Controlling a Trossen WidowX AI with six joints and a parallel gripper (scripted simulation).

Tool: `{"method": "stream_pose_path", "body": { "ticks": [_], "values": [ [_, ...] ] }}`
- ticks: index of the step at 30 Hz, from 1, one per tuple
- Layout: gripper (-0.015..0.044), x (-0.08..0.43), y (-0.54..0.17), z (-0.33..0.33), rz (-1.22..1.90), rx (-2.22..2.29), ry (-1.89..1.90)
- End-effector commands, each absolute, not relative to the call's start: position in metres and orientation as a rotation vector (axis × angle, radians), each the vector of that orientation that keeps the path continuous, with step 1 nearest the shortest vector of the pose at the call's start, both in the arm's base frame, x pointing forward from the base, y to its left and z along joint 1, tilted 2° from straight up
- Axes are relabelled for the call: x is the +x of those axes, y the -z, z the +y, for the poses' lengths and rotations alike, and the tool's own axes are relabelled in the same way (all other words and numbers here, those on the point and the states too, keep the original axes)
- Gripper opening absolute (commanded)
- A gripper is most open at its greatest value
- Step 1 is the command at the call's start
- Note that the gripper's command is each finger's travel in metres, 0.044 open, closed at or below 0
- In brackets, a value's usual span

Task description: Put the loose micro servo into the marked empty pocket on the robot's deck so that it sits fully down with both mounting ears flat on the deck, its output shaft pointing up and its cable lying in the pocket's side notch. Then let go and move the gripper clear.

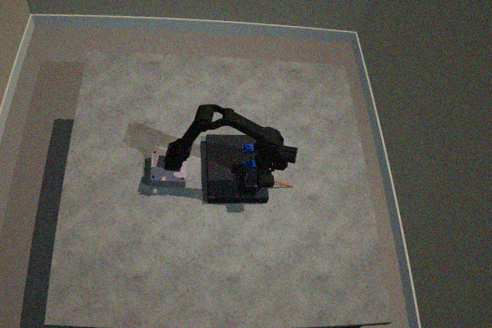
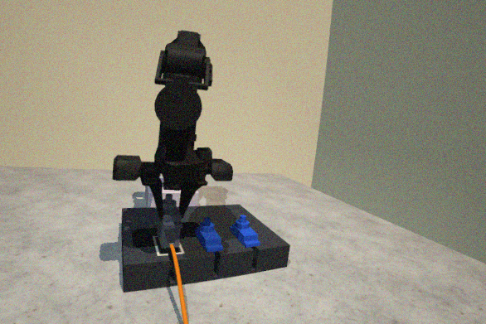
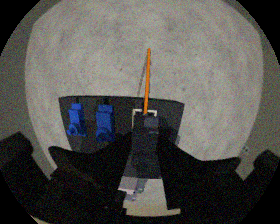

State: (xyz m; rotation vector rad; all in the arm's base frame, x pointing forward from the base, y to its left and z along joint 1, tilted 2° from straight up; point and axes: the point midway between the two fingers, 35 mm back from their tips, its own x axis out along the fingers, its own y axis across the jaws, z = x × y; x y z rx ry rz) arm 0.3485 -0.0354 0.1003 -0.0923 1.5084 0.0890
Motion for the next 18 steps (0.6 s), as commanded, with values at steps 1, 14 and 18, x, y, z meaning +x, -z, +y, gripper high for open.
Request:
{"method": "stream_pose_path", "body": {
  "ticks": [1,14,18],
  "values": [
    [0.0000,0.349,-0.101,-0.035,1.505,-0.088,-0.087],
    [0.0000,0.349,-0.092,-0.035,1.505,-0.088,-0.087],
    [0.0000,0.350,-0.088,-0.035,1.505,-0.088,-0.087]
  ]
}}
